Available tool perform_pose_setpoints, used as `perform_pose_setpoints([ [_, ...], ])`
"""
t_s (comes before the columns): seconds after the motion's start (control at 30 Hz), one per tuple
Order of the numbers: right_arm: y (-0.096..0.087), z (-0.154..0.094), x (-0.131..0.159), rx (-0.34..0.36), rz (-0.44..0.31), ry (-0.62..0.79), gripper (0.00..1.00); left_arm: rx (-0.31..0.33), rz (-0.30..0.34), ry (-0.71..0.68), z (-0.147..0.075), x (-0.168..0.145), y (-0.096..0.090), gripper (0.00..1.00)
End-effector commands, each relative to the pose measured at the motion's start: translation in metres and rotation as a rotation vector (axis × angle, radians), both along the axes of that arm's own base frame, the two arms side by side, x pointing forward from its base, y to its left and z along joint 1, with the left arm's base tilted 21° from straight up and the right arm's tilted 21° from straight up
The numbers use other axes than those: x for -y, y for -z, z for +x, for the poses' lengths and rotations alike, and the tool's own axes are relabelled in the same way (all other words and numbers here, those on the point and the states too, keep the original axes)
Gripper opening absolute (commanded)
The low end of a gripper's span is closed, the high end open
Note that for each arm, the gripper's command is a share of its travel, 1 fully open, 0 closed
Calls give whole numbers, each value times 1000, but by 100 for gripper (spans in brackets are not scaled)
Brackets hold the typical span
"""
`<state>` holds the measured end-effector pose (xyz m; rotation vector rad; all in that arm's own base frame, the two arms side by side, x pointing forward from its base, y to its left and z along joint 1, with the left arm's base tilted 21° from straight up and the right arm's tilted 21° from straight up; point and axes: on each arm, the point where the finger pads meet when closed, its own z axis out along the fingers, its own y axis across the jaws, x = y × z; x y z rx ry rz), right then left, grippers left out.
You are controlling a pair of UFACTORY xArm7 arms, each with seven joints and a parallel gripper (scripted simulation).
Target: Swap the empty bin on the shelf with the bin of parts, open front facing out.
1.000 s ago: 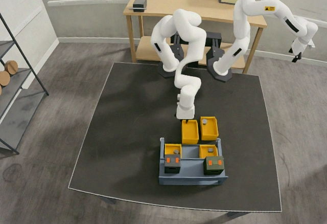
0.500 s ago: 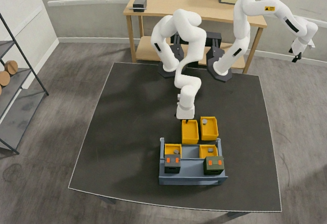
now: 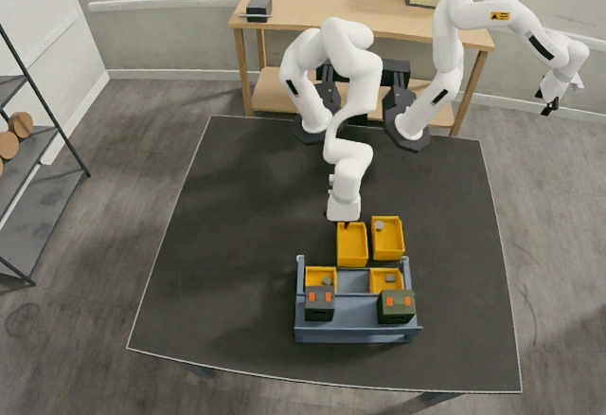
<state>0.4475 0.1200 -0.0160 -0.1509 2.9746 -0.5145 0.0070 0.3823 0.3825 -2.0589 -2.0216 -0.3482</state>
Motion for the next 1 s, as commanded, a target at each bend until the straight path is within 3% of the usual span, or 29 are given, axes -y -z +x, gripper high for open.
perform_pose_setpoints([
  [0.0,0,2,-1,3,2,0,27,1,4,0,0,0,-2,100],
  [0.97,43,8,14,2,2,1,27,1,4,0,0,0,-2,100],
])
